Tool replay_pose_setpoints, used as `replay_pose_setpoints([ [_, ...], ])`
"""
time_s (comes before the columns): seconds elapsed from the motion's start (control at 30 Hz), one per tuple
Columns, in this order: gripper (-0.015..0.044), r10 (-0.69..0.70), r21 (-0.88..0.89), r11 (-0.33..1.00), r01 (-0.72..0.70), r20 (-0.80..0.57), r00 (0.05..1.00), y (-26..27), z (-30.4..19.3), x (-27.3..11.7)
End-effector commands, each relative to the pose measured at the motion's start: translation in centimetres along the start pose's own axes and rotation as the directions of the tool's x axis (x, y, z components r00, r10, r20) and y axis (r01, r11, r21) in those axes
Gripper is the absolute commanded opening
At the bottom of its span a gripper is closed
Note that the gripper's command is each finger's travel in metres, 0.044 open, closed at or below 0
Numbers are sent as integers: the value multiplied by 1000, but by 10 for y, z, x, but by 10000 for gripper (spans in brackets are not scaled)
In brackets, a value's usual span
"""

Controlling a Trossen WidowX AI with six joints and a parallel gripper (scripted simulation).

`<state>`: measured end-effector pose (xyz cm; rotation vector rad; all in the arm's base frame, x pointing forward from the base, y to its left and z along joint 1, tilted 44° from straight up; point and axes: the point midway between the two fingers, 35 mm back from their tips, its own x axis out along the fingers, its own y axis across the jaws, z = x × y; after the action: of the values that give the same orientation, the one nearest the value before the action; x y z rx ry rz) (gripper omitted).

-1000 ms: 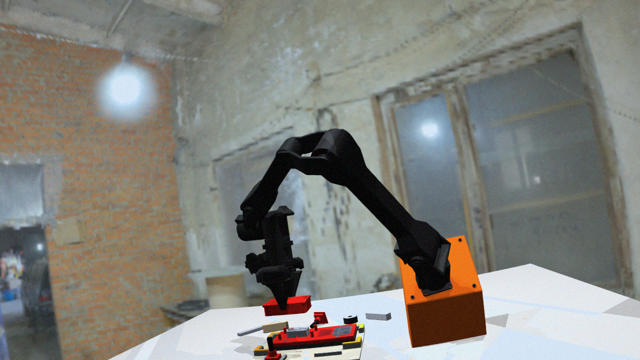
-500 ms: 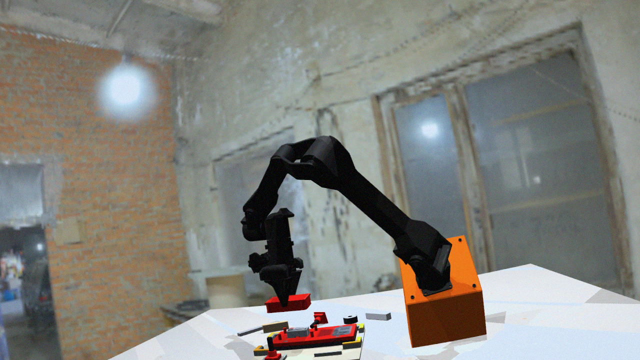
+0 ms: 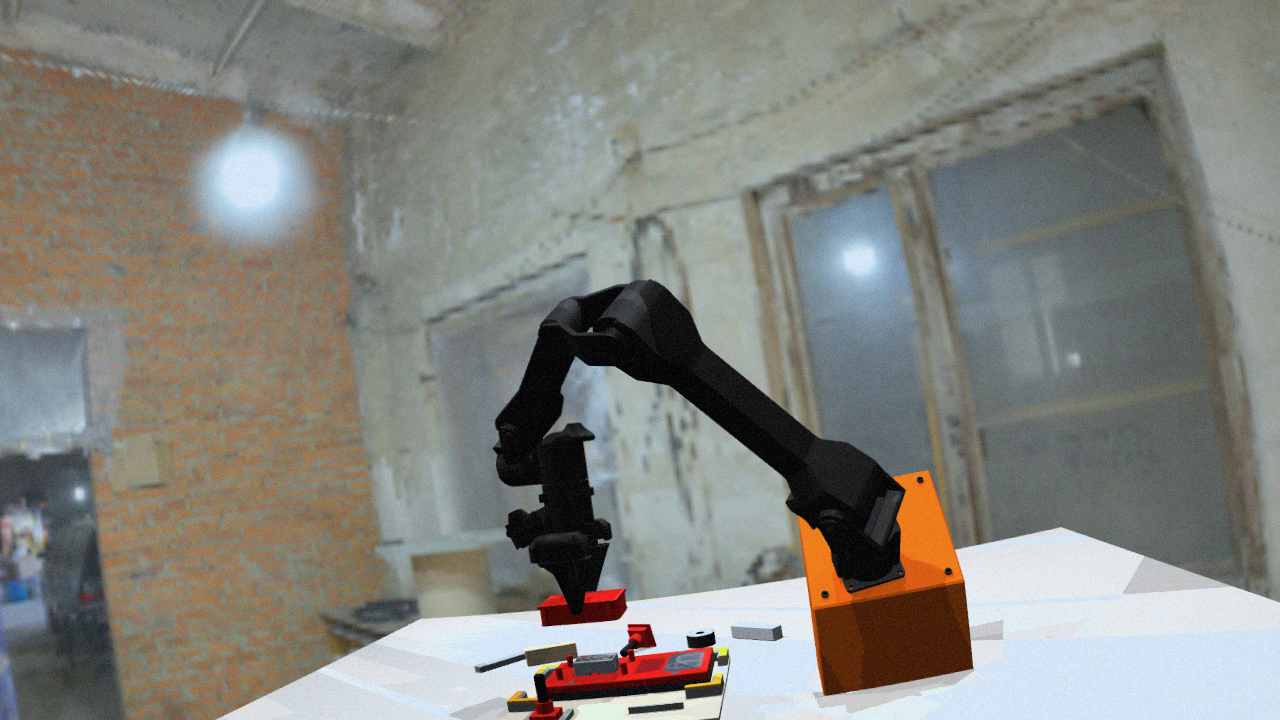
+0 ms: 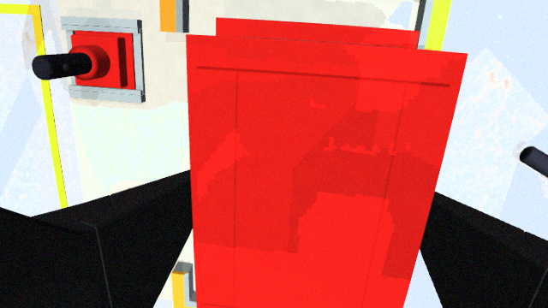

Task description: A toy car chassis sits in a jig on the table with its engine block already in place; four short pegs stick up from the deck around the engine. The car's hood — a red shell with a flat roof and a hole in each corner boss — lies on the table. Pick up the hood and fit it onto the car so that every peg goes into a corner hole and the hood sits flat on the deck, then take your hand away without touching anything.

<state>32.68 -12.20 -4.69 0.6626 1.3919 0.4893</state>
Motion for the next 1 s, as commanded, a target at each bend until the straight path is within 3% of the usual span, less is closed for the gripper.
replay_pose_setpoints([
  [0.0,0,8,6,1000,-8,-8,1000,1,-2,14],
  [0.2,0,10,6,1000,-10,-8,1000,1,-4,46],
  [0.97,0,10,6,1000,-10,-8,1000,0,-3,47],
])
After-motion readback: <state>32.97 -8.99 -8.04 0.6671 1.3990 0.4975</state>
